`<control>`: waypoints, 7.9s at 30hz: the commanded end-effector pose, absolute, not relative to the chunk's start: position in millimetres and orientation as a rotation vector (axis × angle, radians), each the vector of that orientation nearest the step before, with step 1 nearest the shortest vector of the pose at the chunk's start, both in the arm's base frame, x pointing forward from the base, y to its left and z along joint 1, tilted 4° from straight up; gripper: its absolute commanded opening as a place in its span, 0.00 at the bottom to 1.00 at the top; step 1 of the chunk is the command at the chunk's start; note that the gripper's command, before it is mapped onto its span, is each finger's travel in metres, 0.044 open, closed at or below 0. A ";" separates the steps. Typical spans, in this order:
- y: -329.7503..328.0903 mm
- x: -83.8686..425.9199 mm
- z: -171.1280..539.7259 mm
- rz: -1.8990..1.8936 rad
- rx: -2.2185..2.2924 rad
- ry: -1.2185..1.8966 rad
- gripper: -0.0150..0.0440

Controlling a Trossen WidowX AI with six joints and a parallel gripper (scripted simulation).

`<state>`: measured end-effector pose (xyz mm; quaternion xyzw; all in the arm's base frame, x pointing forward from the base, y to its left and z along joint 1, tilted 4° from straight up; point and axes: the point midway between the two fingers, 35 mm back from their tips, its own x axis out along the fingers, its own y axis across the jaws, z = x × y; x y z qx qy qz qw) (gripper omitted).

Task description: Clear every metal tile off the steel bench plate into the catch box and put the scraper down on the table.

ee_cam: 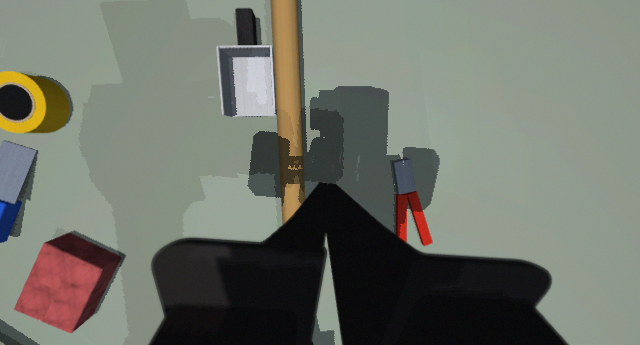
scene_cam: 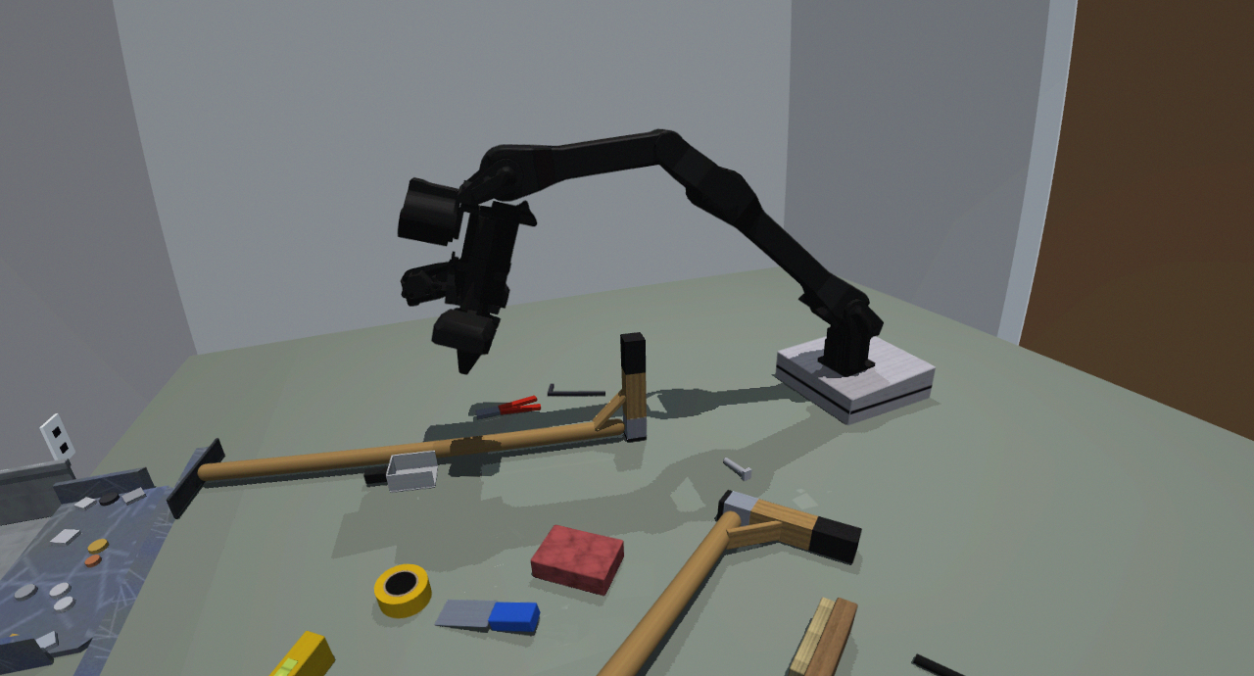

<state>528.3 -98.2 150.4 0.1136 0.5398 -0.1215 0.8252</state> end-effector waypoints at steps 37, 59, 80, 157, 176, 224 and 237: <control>-98.2 528.3 150.4 -0.258 0.241 1.147 0.25; -98.2 528.3 150.4 -0.258 0.241 1.147 0.25; -98.2 528.3 150.4 -0.258 0.241 1.147 0.25; -95.4 408.5 336.9 -0.129 0.231 0.670 1.00; -84.7 359.2 370.0 -0.096 0.196 0.527 1.00; -42.7 237.6 400.0 -0.024 0.048 0.176 1.00; -34.7 217.6 398.0 -0.013 0.009 0.110 1.00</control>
